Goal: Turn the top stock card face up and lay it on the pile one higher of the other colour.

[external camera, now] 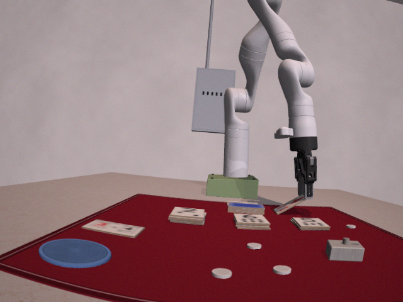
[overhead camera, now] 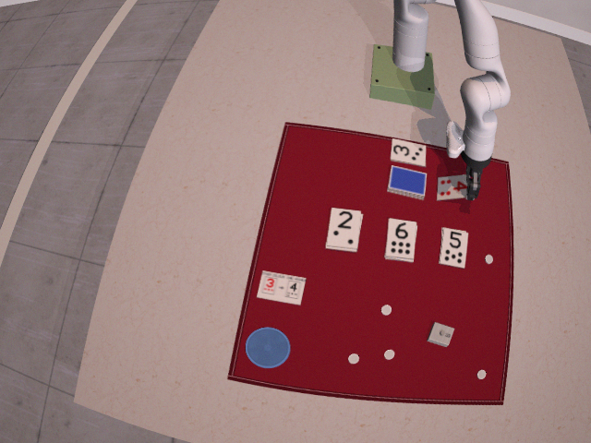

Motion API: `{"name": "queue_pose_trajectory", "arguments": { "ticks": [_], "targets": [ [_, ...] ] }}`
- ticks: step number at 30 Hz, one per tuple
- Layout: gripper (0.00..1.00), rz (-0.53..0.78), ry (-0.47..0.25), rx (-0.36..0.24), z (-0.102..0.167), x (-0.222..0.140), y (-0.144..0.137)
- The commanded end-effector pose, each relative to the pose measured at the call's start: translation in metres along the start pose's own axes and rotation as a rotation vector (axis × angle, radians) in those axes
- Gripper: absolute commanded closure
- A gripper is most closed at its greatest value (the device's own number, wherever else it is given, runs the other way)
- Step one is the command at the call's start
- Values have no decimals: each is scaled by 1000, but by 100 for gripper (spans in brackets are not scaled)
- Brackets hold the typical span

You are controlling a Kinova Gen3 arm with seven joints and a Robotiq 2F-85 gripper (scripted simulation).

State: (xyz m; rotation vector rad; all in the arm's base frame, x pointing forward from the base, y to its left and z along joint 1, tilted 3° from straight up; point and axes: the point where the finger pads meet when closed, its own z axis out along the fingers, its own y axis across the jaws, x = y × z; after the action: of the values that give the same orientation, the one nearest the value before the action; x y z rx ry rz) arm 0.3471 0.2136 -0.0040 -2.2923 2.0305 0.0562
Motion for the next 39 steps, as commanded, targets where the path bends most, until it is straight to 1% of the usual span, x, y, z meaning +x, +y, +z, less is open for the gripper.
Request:
{"name": "queue_pose_trajectory", "arguments": {
  "ticks": [1,6,8,23,39],
  "targets": [
    [29,20,-30,4,-1,9,-3],
    [29,20,-66,2,0,9,-3],
    [29,20,-66,2,0,9,-3],
    [29,19,-149,6,1,9,-4],
    [29,18,-196,6,2,10,-4]
  ]
}}
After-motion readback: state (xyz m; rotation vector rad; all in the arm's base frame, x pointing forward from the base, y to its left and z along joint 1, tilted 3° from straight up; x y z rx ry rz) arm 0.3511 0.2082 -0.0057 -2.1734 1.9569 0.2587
